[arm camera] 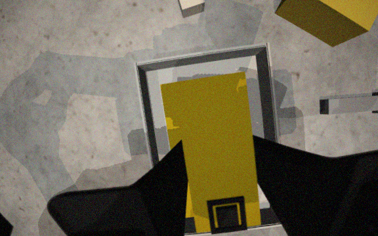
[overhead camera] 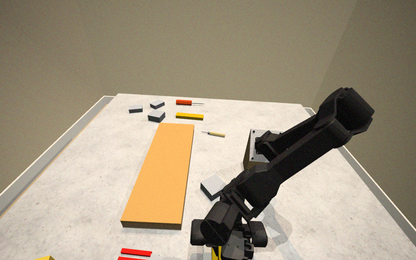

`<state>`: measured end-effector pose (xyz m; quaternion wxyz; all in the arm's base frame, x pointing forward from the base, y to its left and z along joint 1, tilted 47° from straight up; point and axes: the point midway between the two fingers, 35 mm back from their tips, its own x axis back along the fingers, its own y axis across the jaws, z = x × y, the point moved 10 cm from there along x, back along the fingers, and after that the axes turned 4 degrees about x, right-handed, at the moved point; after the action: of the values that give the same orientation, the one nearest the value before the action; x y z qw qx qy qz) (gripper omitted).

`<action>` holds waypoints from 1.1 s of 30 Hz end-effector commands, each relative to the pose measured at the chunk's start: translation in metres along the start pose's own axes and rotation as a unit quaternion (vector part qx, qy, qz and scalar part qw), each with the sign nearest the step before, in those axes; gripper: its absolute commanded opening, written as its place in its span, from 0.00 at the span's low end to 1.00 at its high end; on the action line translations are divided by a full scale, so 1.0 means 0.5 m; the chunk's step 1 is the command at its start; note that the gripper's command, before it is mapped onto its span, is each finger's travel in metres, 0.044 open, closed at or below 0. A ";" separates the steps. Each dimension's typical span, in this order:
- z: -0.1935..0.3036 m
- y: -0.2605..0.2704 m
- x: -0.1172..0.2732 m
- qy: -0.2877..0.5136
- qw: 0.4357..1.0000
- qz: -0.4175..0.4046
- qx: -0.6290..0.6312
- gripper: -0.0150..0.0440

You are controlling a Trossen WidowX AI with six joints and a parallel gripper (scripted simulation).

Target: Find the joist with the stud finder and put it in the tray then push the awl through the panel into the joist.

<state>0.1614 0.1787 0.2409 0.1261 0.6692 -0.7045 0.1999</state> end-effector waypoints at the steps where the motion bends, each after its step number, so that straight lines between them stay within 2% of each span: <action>1: 0.000 0.000 0.000 0.000 1.000 0.000 0.000 0.30; 12: 0.000 0.000 0.000 0.000 1.000 0.000 0.000 0.79; 17: -0.017 -0.013 0.060 0.007 1.000 -0.001 0.002 1.00; 22: -0.051 -0.005 0.177 0.004 1.000 -0.001 0.000 1.00; 26: -0.053 -0.003 0.182 0.004 1.000 0.000 0.000 1.00; 27: -0.039 -0.017 0.154 0.012 1.000 0.003 -0.009 1.00; 33: 0.060 -0.125 0.163 0.084 0.987 0.069 -0.121 1.00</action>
<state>0.1901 0.1056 0.2792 0.1903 0.6201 -0.7366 0.1913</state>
